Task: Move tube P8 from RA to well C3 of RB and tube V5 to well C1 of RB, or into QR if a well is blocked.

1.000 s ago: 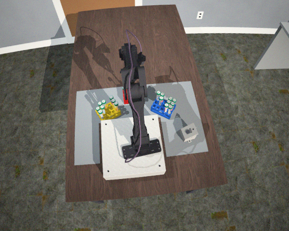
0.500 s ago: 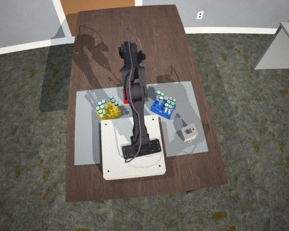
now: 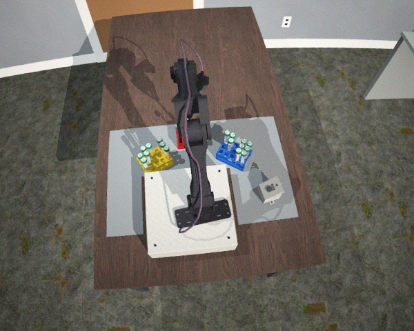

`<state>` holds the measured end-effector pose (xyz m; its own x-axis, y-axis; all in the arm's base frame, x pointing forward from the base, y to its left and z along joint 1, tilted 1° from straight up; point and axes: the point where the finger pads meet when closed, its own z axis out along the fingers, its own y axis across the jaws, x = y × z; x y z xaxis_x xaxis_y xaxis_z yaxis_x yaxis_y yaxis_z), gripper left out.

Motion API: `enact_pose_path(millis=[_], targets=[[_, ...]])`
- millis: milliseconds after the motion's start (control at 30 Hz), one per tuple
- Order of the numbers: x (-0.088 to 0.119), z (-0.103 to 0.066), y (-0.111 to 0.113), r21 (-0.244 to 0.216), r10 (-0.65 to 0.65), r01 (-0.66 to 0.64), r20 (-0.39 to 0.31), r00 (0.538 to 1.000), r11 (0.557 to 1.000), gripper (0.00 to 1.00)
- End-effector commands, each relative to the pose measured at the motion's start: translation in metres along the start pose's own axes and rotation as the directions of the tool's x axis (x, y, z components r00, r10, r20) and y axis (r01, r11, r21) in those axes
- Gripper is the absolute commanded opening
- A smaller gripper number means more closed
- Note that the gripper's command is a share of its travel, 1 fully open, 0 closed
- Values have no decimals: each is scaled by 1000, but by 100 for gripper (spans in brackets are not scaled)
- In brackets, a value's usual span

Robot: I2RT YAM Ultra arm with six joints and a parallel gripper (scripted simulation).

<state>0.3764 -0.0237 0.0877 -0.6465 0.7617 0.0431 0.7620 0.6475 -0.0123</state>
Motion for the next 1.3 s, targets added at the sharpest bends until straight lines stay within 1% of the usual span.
enact_pose_path(millis=[0, 367, 1267], targets=[[-4, -25, 3, -37, -1, 3, 52, 999, 999, 0], [-2, -25, 7, -37, -5, 7, 51, 999, 999, 0], [-7, -25, 2, -38, 3, -1, 52, 999, 999, 0]])
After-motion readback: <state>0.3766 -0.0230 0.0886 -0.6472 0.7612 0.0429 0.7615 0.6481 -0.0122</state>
